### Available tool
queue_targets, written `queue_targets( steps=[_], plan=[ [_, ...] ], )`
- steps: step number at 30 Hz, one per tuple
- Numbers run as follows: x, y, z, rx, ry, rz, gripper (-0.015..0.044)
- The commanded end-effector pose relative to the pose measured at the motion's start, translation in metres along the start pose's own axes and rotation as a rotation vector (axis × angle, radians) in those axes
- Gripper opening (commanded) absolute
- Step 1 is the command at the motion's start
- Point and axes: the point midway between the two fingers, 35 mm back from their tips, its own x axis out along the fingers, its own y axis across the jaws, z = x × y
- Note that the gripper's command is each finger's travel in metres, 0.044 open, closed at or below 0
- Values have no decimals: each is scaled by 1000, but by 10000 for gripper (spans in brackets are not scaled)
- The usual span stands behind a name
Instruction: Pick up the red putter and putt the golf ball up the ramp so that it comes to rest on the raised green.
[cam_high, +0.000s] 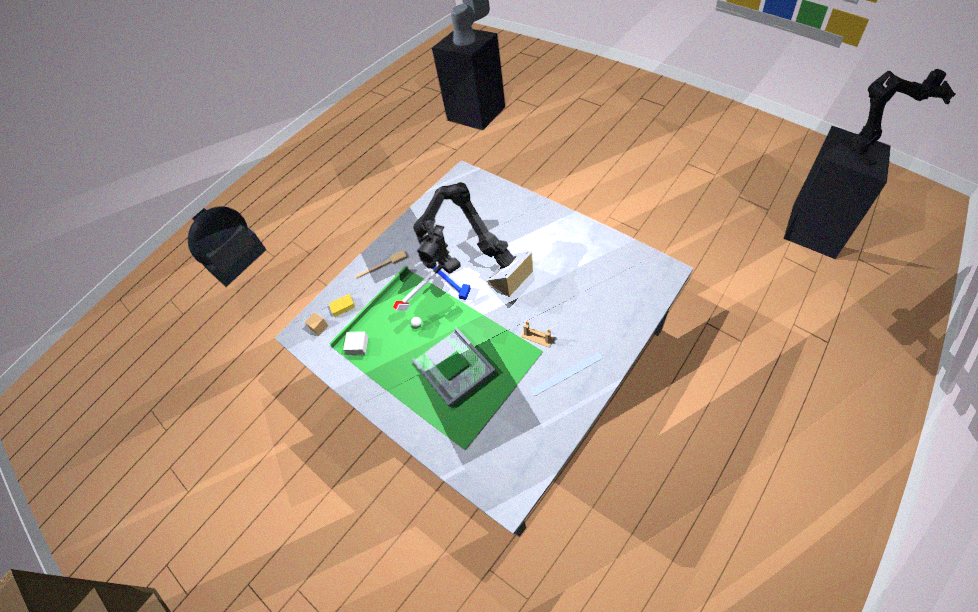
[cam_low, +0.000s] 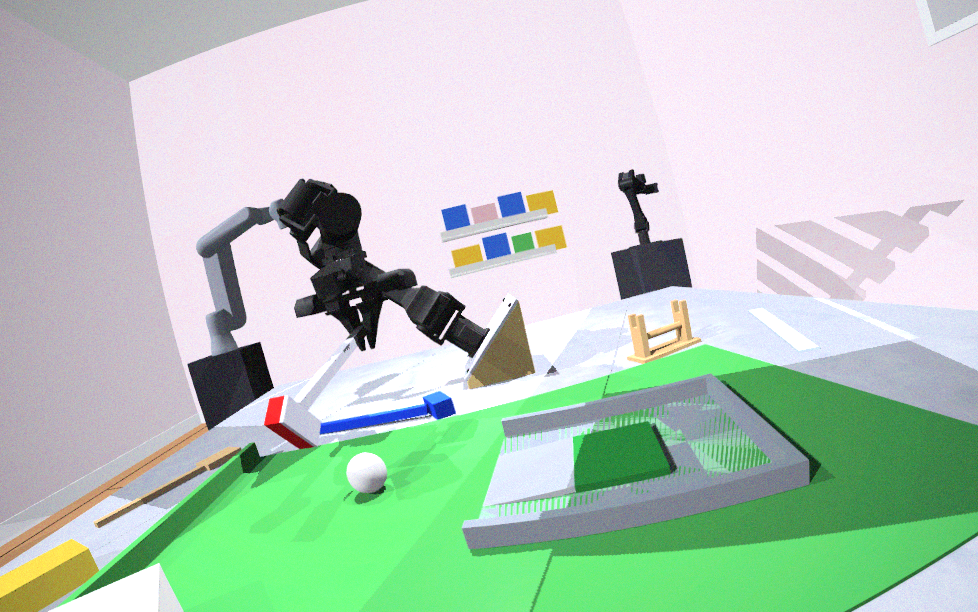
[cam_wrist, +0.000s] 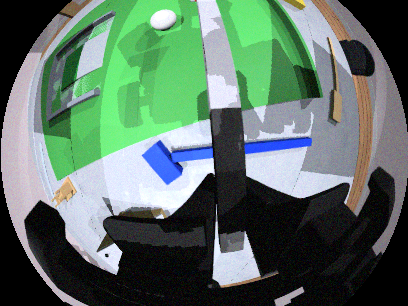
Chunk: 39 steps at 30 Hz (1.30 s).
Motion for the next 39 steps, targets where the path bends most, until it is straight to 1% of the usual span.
queue_targets(
  steps=[1, 24, 39],
  plan=[
    [15, 0, 0, 33, 33, -24, 0],
    [45, -1, -1, 38, 36, -27, 0],
    [44, -6, -1, 38, 41, -24, 0]
  ],
)
